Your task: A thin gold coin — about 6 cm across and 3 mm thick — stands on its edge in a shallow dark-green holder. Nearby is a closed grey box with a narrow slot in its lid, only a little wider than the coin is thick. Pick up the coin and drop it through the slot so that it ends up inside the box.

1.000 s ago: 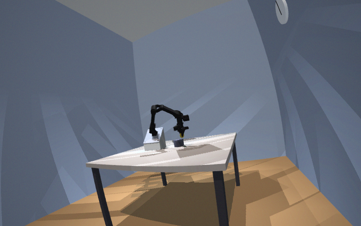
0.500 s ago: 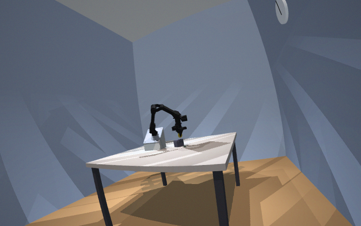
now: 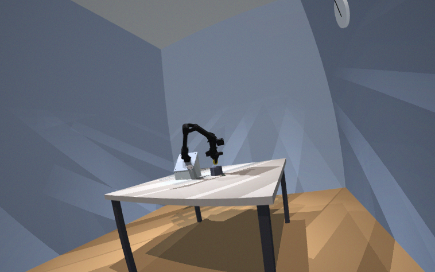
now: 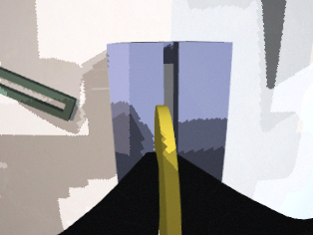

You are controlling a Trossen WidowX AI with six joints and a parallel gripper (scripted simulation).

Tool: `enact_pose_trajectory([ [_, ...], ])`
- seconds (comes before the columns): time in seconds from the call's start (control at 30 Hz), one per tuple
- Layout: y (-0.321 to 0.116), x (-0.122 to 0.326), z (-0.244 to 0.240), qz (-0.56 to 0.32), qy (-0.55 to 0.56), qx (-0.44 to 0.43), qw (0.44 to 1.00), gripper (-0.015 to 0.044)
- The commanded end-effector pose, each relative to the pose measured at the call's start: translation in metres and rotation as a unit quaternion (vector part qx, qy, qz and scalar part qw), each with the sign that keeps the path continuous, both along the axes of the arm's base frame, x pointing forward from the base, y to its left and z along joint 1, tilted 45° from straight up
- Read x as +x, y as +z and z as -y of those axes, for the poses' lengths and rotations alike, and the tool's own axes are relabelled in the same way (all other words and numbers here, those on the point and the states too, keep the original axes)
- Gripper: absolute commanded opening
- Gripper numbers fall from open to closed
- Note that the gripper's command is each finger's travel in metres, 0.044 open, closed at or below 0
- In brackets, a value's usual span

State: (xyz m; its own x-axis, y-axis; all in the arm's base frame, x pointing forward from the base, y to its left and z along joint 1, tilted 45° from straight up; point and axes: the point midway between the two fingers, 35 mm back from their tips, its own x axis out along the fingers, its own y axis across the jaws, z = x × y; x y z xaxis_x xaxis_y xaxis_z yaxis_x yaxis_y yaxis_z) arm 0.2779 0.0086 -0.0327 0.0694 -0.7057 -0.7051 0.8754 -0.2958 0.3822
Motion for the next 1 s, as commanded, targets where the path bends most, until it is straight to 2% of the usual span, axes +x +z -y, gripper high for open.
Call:
enact_pose_trajectory([
  [0.0,-0.0026,-0.007,-0.0025,0.002,0.0,0.002,1.0,0.0],
  [0.97,-0.0029,-0.0067,-0.0032,0.001,0.0,-0.001,1.0,0.0],
])
